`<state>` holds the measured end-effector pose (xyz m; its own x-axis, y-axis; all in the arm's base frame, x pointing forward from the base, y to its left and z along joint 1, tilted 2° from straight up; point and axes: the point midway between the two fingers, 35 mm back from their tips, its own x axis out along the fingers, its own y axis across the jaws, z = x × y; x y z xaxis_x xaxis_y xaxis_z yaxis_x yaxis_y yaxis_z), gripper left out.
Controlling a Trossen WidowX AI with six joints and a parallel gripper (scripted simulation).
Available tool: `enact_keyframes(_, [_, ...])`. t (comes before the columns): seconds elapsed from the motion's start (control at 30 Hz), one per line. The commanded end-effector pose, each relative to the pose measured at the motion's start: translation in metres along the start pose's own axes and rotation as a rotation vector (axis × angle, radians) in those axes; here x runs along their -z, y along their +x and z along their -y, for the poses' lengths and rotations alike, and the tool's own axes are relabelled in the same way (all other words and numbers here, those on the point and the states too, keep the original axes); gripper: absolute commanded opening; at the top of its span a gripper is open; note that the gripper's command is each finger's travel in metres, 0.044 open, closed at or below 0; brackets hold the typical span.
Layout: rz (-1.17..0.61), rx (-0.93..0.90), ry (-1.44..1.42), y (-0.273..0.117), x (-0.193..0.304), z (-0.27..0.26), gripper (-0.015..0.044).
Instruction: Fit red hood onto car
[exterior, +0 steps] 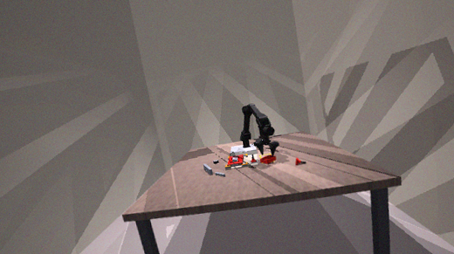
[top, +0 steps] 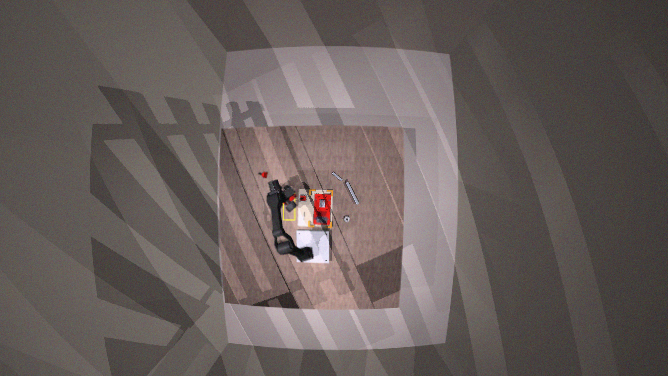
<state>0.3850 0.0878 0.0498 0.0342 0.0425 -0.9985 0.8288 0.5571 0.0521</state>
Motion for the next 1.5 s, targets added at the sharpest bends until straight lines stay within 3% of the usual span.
enact_keyframes(0.0, [0.002, 0.003, 0.004, 0.003, 0.0, 0.001, 0.044])
enact_keyframes(1.47, [0.002, 0.003, 0.004, 0.024, 0.001, 0.001, 0.044])
